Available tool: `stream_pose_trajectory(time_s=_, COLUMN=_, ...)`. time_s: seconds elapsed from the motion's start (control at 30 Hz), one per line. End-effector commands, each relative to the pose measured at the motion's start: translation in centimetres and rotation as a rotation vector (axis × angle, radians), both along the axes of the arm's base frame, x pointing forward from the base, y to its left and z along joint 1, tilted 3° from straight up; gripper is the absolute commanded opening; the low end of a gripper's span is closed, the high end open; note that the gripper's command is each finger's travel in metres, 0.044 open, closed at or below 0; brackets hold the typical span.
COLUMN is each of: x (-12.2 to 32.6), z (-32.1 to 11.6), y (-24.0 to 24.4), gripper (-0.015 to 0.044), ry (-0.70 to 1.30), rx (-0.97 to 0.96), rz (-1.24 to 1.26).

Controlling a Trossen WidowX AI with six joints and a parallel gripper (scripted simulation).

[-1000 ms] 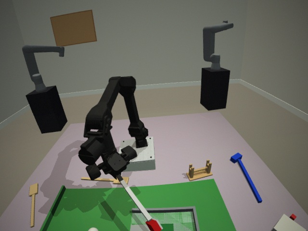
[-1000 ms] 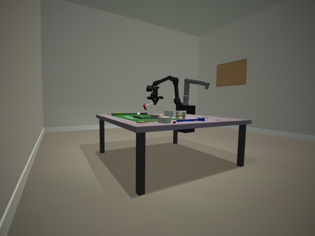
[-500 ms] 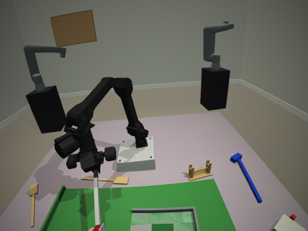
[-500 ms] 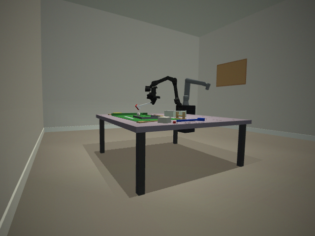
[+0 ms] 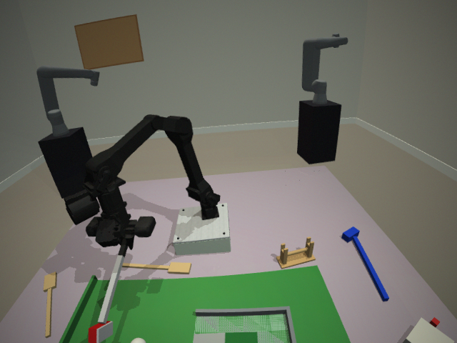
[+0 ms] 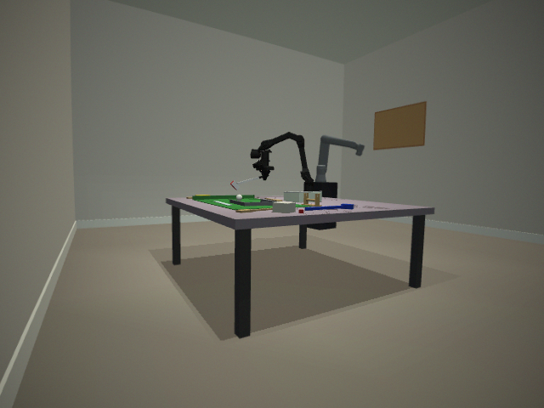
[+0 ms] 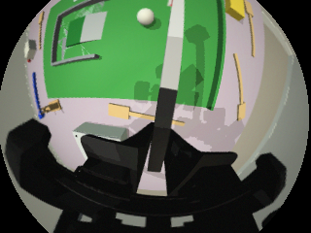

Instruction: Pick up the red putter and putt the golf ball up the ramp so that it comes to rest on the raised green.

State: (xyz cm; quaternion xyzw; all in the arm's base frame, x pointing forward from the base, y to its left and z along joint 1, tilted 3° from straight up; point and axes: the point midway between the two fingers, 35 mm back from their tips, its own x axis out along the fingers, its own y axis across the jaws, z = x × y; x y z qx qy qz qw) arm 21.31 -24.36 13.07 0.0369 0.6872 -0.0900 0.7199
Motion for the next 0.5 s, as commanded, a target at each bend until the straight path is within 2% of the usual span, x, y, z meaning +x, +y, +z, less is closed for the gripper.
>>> stream_pose_trajectory(time_s=0.0, x=0.0, z=-0.8, y=-0.2, gripper=0.0, ry=-0.001, rx=-0.001, rz=-0.011)
stream_pose_trajectory(time_s=0.2, x=0.1, z=-3.5, y=-0.4, gripper=0.0, ry=-0.001, rx=-0.001, rz=-0.011)
stream_pose_trajectory(time_s=0.47, x=0.1, z=-4.2, y=-0.4, gripper=0.0, ry=-0.001, rx=-0.001, rz=-0.011)
